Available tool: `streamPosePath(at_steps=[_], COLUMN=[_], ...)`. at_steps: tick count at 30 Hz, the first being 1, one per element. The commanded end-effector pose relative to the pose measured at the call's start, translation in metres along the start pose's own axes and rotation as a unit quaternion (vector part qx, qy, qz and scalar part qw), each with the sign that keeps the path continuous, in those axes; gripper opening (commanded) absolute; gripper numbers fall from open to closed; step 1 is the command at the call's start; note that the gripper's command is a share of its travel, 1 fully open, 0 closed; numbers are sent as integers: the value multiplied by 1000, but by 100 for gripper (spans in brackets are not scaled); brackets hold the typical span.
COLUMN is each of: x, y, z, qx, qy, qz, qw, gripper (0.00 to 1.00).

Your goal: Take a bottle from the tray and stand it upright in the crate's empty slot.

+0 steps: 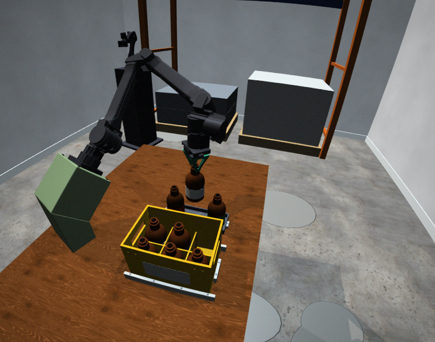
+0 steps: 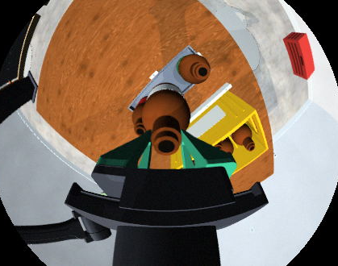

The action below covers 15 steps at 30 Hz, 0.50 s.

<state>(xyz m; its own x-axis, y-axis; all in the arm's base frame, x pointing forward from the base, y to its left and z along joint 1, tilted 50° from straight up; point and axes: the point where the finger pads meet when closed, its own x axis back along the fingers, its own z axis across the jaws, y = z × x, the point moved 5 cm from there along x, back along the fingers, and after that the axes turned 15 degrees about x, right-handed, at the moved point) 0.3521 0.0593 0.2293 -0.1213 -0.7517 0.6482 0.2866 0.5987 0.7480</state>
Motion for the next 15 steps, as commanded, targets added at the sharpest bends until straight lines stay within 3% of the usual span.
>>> streamPosePath(at_steps=[1,15], x=[24,27], y=[15,15], z=[-11,-10], qx=[19,19], qy=[-29,-29], qz=[-9,-9], qw=[999,999], gripper=[0,0])
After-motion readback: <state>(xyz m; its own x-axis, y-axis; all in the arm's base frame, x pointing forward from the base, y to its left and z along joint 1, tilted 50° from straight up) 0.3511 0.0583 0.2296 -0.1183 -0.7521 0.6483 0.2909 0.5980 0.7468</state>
